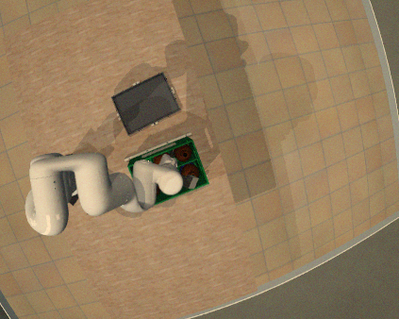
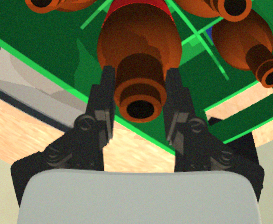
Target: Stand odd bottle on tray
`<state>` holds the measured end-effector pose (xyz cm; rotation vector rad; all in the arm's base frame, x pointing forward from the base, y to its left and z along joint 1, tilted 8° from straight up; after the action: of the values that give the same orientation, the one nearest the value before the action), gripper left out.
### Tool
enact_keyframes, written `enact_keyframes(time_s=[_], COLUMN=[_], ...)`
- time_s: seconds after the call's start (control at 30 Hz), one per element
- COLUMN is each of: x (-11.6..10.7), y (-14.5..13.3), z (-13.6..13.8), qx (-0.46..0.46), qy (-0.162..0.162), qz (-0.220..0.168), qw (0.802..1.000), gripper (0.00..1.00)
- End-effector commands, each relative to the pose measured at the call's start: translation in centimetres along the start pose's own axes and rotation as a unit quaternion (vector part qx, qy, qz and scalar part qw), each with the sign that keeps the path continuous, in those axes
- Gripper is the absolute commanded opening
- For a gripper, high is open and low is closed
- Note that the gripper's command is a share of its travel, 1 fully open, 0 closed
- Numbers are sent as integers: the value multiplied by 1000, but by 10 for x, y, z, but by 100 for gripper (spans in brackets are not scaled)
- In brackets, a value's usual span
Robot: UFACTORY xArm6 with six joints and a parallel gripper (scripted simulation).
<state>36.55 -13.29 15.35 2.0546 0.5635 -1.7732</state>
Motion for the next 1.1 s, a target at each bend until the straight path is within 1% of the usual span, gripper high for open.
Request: enact_keyframes(time_s=[0.0, 0.6, 1.07], x=[-2, -15, -32], y=[1, 1, 1], z=[-1, -1, -1], qx=[0, 0, 0], qy=[1, 1, 1], qz=[2, 2, 2], qw=[1000, 1000, 1000], gripper=[0, 0, 0])
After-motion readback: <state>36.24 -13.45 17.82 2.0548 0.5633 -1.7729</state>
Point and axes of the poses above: the point where the finger pads meet when closed, its own x axis out along the fingers, its own z axis across the jaws, y = z × x, the point moved 9 cm from there along -x, back along the fingers, and after that the axes turned 8 degrees about x, right-handed, at the moved point
